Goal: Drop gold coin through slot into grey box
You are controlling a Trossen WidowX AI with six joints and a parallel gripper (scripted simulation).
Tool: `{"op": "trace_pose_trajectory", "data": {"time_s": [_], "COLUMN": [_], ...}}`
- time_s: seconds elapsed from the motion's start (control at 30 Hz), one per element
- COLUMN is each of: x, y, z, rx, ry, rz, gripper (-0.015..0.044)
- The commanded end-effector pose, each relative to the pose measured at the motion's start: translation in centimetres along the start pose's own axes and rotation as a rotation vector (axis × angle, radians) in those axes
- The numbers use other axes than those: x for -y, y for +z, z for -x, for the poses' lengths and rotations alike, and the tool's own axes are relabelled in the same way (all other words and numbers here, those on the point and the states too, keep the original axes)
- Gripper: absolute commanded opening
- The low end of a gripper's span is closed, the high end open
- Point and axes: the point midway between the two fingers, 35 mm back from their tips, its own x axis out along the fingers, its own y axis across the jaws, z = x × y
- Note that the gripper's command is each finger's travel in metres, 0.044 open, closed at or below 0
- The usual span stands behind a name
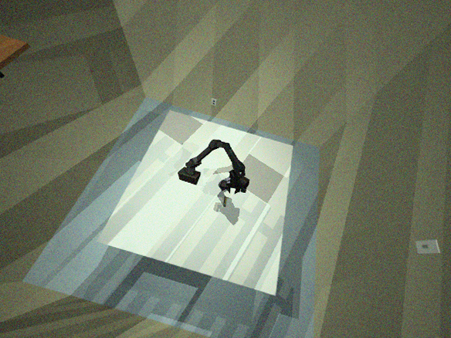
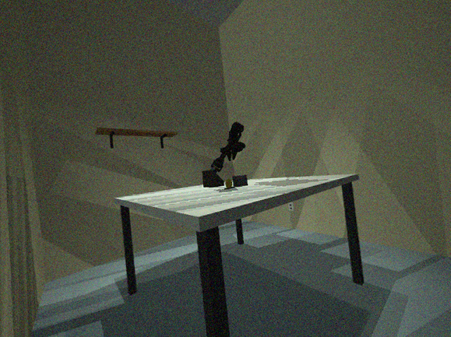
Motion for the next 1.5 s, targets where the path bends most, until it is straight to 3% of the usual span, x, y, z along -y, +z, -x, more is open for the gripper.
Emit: {"op": "trace_pose_trajectory", "data": {"time_s": [0.0, 0.13, 0.33, 0.47, 1.47], "x": [-2.0, -3.6, -3.6, -3.4, -3.7], "y": [-1.5, -1.4, -1.3, -0.4, 1.1], "z": [-3.5, -5.4, -5.6, -8.8, -13.2], "rx": [0.186, 0.313, 0.313, 0.314, 0.315], "ry": [0.063, 0.075, 0.075, 0.074, 0.073], "rz": [0.062, 0.108, 0.108, 0.108, 0.108], "gripper": [0.0161, 0.0161, 0.0161, 0.0161, 0.0161]}}
